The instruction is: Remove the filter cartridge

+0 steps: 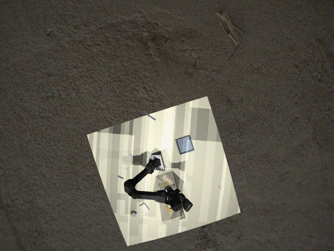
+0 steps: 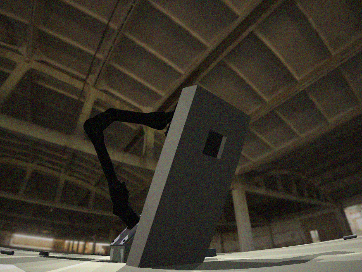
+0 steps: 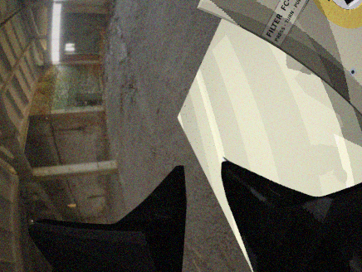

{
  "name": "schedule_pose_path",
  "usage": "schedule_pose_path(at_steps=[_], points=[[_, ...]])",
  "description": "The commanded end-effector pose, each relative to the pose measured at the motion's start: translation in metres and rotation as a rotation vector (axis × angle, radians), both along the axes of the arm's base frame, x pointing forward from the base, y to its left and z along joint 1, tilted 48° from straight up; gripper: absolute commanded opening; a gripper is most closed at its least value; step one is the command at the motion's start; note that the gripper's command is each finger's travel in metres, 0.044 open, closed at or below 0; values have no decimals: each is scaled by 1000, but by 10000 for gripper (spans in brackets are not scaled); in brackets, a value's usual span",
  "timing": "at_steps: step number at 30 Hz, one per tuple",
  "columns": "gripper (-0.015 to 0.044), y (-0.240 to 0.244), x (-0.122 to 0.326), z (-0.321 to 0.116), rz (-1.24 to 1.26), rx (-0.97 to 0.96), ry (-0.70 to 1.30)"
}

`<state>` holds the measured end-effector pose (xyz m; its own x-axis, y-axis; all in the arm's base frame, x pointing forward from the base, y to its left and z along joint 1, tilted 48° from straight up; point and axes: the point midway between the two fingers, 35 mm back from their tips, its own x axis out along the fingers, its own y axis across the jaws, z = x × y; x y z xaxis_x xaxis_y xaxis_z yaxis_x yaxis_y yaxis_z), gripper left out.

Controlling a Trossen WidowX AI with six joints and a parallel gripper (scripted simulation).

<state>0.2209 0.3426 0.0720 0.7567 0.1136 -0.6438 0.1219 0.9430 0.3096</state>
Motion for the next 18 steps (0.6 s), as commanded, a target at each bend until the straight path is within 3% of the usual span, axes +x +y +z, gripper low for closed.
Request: schedule_pose_path(at_steps=[1,9,18], points=[[102,-70,17,29,-406,228,-121],[102,-137,25,57,-743,498,-313],[102,-138,25,58,-747,502,-316]])
